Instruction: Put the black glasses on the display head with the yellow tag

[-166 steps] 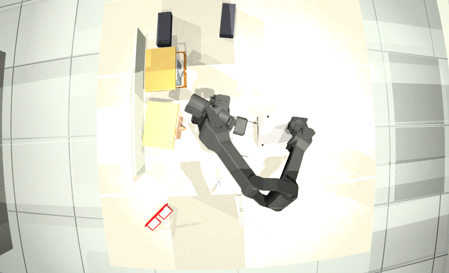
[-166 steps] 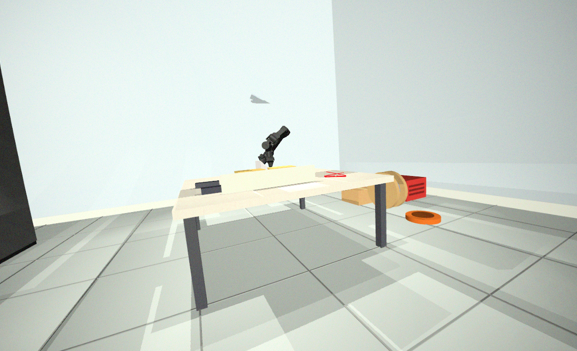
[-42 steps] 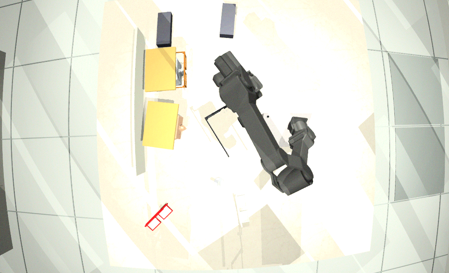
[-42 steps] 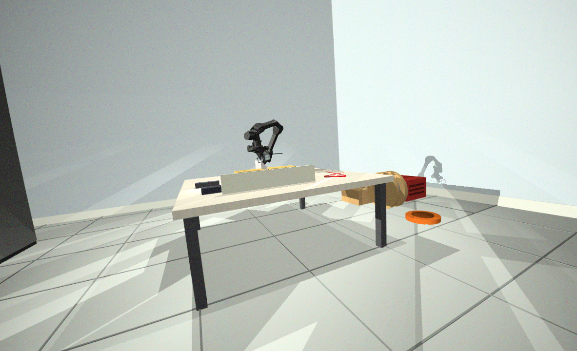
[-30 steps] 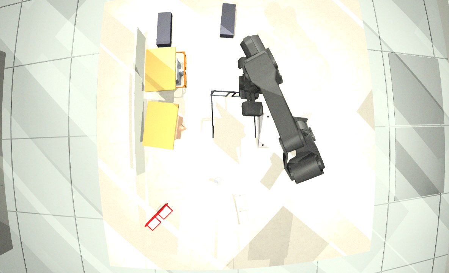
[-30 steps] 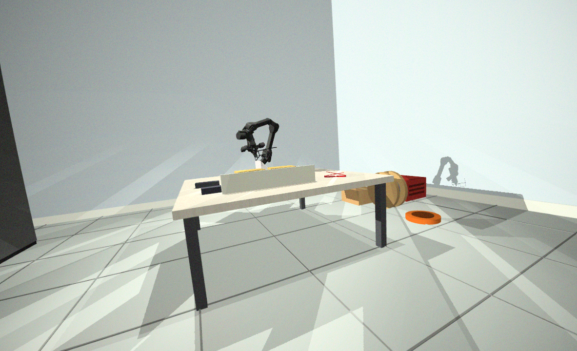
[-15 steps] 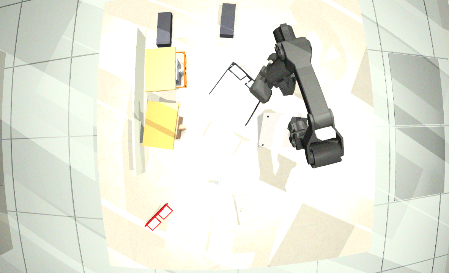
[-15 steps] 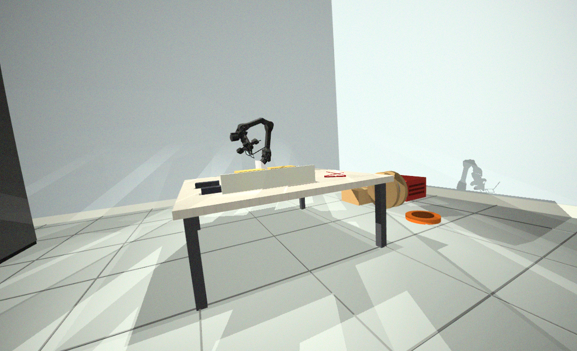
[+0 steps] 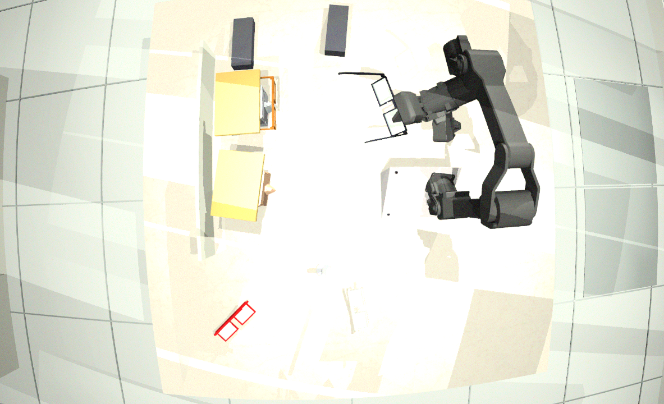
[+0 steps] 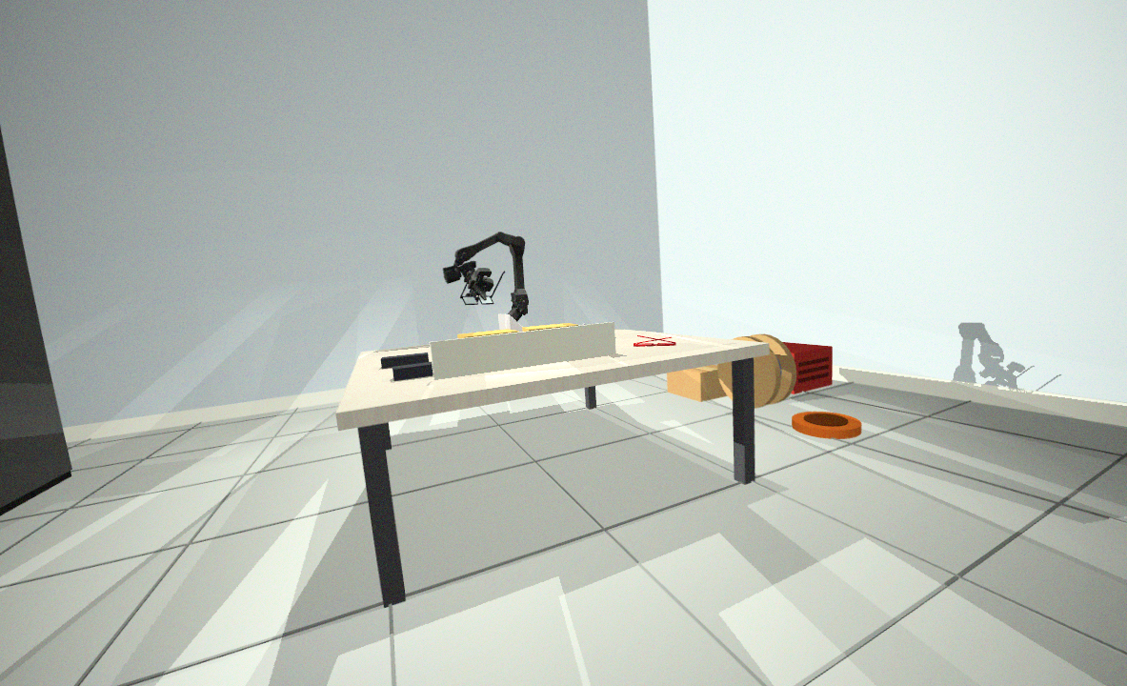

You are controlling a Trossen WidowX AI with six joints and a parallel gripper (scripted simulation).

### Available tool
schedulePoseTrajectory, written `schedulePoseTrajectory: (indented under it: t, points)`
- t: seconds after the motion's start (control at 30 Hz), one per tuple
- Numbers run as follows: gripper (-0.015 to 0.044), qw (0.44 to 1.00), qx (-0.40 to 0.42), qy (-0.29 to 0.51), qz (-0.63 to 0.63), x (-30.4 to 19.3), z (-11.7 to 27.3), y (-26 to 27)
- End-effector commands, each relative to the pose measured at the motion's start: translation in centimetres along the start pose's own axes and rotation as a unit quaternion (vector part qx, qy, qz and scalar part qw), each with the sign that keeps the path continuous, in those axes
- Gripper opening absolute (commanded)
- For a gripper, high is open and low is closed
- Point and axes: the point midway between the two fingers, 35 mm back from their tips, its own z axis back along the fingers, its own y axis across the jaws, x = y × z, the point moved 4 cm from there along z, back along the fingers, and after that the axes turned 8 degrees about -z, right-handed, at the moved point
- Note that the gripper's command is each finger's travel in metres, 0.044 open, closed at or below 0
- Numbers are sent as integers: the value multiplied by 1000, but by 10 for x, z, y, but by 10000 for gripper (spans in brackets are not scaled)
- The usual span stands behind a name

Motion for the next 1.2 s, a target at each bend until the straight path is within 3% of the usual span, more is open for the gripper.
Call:
schedulePoseTrajectory:
  t: [0.0,0.73,1.17]
  points:
    - [0,999,-13,-2,-30,1,0,3]
    - [0,1000,-1,0,3,0,0,0]
    - [0,967,40,-18,249,4,-15,-19]
